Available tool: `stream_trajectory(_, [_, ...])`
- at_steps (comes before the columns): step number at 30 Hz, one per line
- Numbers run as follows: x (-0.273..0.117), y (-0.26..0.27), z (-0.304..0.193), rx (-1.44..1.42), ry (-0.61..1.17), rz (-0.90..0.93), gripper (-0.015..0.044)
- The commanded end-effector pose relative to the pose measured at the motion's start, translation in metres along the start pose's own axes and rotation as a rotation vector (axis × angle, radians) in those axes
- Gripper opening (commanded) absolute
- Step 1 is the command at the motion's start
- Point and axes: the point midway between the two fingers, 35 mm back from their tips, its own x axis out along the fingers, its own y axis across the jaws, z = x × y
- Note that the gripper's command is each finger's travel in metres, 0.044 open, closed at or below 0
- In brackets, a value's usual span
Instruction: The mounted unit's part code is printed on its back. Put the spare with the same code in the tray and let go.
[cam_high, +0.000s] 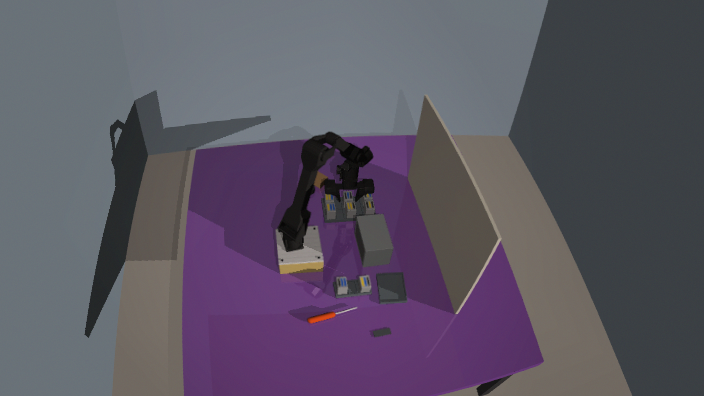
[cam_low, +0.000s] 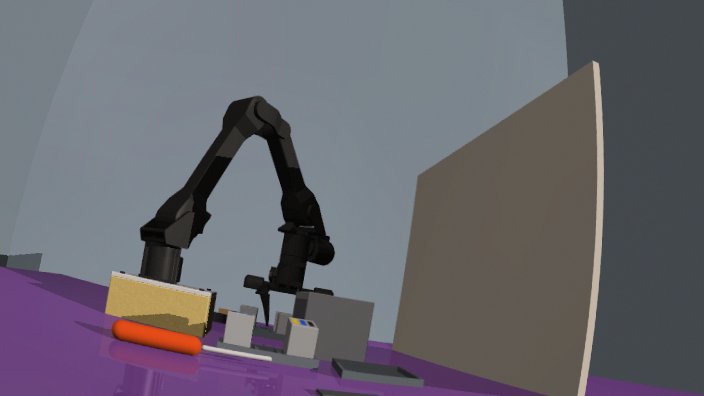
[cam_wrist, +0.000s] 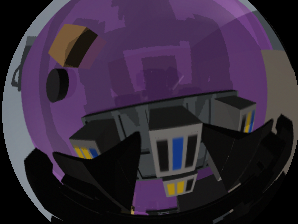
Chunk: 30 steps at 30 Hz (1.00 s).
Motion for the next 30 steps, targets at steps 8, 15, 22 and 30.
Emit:
stream_trajectory(8, [0.0000,0.0000,0.0000,0.000,0.000,0.000,0.0274])
stream_trajectory(15, [0.0000,0.0000,0.0000,0.000,0.000,0.000,0.0129])
stream_trajectory(22, [0.0000,0.0000,0.0000,0.000,0.000,0.000,0.0043])
stream_trajectory(30, [0.0000,0.0000,0.0000,0.000,0.000,0.000,0.0000])
